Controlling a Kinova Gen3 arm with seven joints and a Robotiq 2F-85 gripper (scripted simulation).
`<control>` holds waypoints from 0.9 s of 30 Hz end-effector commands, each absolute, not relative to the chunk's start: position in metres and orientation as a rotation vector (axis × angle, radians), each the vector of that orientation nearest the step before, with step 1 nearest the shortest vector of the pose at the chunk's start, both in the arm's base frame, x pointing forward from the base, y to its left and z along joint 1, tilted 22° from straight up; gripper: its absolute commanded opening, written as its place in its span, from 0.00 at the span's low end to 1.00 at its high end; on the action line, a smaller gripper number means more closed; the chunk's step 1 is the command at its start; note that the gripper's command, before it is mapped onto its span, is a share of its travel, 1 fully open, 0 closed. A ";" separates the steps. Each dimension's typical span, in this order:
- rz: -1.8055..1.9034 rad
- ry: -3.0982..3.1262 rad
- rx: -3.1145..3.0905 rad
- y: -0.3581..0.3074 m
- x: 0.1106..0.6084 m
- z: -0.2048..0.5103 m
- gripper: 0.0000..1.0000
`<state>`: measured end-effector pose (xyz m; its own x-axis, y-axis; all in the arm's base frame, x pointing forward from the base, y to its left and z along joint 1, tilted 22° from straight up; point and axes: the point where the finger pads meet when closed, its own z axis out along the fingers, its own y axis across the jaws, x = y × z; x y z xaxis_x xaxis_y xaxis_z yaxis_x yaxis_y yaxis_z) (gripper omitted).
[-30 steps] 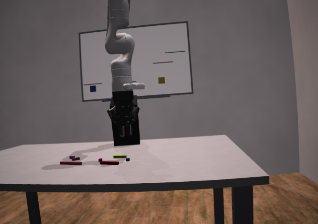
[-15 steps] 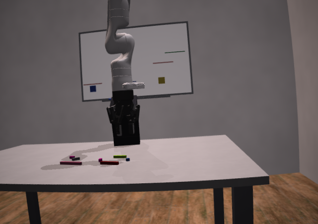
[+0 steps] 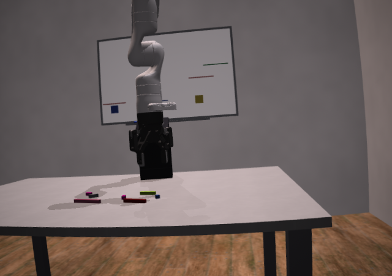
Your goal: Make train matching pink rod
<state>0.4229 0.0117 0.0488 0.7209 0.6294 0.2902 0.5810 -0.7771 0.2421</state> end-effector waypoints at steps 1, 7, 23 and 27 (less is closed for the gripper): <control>0.539 0.894 2.830 -0.003 0.421 0.045 1.00; 0.540 0.540 2.966 -0.038 0.414 0.034 1.00; 0.556 -0.577 3.098 -0.127 0.382 0.009 1.00; 0.560 -0.749 3.082 -0.139 0.377 0.007 1.00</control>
